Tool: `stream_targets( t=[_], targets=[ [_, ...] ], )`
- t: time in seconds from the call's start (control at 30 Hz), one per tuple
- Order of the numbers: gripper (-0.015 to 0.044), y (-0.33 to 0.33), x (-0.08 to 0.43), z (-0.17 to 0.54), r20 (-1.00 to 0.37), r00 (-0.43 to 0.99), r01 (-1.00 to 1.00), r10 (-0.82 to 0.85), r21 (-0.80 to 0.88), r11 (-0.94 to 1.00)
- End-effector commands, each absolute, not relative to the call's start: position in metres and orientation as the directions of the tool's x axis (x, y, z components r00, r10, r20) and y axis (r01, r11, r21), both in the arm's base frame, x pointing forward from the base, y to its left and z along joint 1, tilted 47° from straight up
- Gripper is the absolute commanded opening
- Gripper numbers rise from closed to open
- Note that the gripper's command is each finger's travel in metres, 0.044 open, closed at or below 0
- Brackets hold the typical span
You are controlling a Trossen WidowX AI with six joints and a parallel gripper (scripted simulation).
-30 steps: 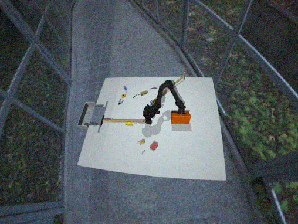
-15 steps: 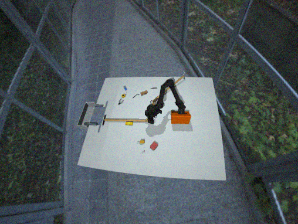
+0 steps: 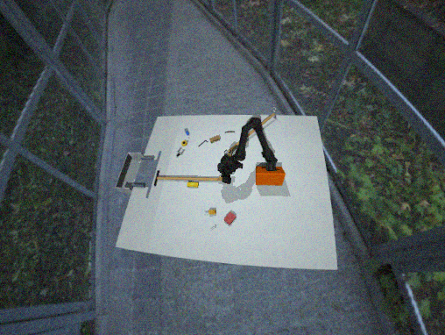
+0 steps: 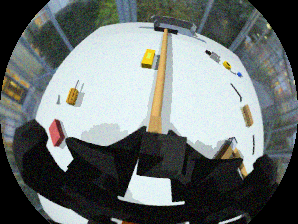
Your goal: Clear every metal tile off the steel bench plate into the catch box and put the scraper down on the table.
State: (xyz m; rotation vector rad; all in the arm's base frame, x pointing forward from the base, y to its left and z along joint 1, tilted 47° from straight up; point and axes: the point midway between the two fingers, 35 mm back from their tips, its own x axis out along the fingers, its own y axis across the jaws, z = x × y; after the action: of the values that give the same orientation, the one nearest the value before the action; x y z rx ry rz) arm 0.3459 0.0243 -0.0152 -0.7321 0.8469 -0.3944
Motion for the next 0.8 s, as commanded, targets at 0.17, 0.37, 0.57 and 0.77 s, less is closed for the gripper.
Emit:
stream_targets(
  t=[0.17,0.37,0.57,0.77],
  targets=[
    [0.0000,0.018,0.344,-0.004,-0.528,0.616,0.044,-0.584,-0.718,0.695],
    [0.0000,0.012,0.342,0.001,-0.527,0.615,0.047,-0.587,-0.719,0.694],
    [0.0000,0.007,0.340,0.006,-0.526,0.613,0.050,-0.590,-0.719,0.693],
    [0.0000,0.004,0.339,0.009,-0.524,0.612,0.052,-0.592,-0.720,0.692]
  ],
)
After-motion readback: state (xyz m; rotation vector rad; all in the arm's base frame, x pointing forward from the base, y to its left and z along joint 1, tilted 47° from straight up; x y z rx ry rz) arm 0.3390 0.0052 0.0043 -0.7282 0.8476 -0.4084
